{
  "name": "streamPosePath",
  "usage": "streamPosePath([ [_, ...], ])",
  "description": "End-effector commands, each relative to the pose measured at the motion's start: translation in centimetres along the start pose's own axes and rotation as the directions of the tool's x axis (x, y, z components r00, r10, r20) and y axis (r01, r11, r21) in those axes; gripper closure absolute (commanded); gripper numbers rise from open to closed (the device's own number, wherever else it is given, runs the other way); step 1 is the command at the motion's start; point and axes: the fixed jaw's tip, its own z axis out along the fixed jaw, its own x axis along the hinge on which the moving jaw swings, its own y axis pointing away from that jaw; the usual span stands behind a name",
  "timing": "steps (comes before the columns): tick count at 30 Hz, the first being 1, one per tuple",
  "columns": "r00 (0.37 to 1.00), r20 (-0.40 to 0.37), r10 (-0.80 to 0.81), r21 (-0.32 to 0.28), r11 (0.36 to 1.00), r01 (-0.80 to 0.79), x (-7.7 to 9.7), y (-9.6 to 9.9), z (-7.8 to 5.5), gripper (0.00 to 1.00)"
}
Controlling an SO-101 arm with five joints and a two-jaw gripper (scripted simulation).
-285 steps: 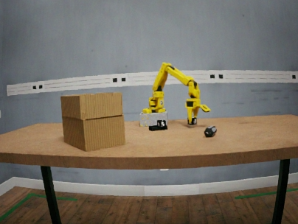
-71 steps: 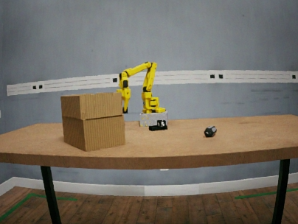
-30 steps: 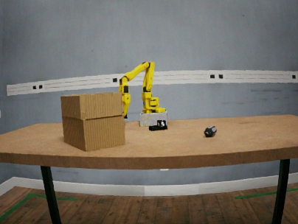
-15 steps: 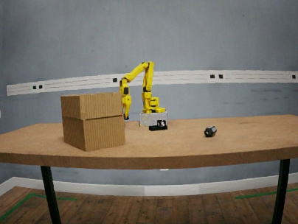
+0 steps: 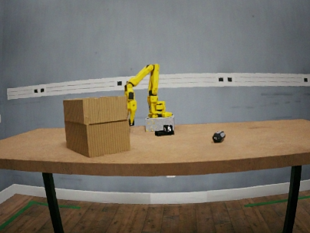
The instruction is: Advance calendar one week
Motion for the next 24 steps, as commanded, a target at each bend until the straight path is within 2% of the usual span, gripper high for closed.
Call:
streamPosePath([
  [1,1.0,-0.017,0.006,-0.006,1.0,-0.006,0.41,-0.04,0.37,1.0],
  [24,1.0,-0.017,0.006,-0.006,1.0,-0.006,0.42,-0.03,1.03,1.0],
])
